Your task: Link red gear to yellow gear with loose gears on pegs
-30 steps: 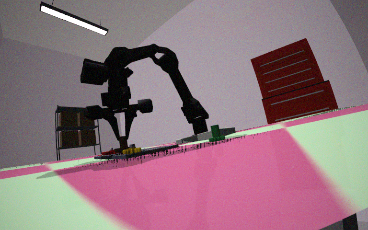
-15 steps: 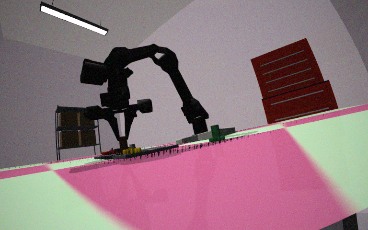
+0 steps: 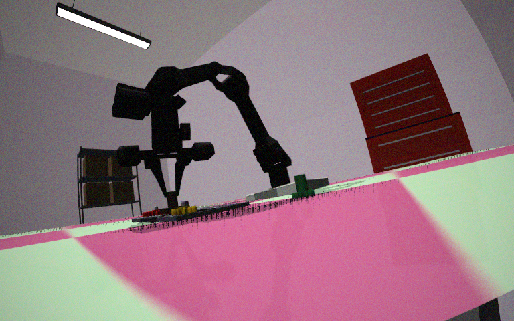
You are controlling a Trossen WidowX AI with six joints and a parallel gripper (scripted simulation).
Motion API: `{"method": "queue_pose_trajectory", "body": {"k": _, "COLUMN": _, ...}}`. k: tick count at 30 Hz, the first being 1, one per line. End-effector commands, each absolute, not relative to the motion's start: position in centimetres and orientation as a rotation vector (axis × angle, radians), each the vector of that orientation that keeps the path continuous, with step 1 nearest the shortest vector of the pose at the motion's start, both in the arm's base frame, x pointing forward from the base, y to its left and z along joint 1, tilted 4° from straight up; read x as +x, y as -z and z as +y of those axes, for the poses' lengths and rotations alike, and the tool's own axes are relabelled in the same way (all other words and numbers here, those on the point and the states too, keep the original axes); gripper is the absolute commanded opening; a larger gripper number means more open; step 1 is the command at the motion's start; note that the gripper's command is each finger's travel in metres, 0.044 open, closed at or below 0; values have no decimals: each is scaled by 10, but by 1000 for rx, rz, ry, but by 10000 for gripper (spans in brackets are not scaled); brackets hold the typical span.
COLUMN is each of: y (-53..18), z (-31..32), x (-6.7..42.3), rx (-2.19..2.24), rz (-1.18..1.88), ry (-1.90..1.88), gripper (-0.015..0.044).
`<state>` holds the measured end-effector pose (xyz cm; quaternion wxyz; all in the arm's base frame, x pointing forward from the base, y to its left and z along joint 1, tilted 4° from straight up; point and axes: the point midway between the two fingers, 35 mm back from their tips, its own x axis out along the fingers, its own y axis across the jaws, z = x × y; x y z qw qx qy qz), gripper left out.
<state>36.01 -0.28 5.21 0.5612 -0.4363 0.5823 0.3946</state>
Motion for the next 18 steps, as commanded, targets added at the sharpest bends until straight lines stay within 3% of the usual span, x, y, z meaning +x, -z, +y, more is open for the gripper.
{"method": "queue_pose_trajectory", "body": {"k": 1, "y": -50, "z": -3, "x": 361, "rx": -1049, "rz": 1366, "ry": -949, "gripper": 0}}
{"method": "queue_pose_trajectory", "body": {"k": 18, "y": -50, "z": -4, "x": 360, "rx": -824, "rz": 1455, "ry": -719, "gripper": 0}}
